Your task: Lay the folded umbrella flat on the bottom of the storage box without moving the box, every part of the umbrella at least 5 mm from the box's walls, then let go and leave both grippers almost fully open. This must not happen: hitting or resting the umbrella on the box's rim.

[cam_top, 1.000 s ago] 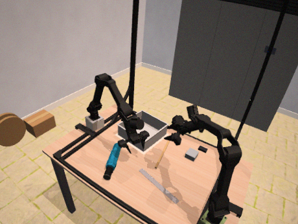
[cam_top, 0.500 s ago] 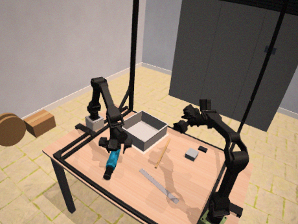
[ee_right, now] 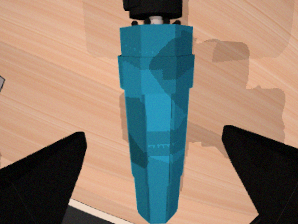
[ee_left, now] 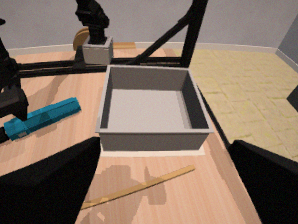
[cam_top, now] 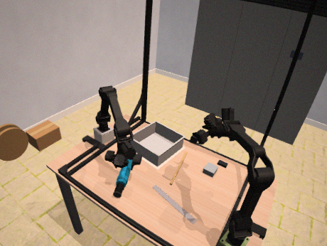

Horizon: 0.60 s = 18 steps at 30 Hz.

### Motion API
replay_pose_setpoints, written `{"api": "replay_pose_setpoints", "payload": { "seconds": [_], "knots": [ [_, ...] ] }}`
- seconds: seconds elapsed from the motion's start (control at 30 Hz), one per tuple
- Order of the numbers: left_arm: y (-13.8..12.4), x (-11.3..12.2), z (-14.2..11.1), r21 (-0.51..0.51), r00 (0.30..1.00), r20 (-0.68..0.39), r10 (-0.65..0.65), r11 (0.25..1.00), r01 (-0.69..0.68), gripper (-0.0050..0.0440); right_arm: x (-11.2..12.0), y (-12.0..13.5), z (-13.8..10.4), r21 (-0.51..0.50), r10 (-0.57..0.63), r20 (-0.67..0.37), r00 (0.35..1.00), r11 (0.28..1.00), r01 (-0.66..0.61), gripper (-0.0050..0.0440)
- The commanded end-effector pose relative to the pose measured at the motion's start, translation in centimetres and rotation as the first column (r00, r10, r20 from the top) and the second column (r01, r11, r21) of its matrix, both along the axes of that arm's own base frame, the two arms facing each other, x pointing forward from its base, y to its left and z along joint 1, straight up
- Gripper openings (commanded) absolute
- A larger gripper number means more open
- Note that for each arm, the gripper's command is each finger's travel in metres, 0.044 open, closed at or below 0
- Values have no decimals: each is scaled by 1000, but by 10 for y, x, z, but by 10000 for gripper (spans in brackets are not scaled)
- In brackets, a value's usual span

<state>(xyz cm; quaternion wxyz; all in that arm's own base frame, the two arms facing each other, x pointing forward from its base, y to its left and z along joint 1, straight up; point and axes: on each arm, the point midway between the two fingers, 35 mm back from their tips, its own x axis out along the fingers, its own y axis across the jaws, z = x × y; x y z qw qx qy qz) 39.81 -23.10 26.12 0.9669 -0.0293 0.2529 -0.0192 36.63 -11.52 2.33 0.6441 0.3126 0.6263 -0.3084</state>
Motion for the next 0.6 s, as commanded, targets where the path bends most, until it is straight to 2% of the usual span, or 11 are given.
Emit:
{"api": "replay_pose_setpoints", "payload": {
  "seconds": [0.0, 0.57],
  "knots": [
    [0, -2, 0, 5, 1000, -1, -8, 1000, 8, 400, -5, 0, -11, 6, -6, -25, 1000, 1000, 7, 400],
    [0, -2, 0, 5, 1000, -1, -8, 1000, 8, 400, -3, 0, -27, 6, -6, -25, 1000, 1000, 6, 400]
  ]
}}
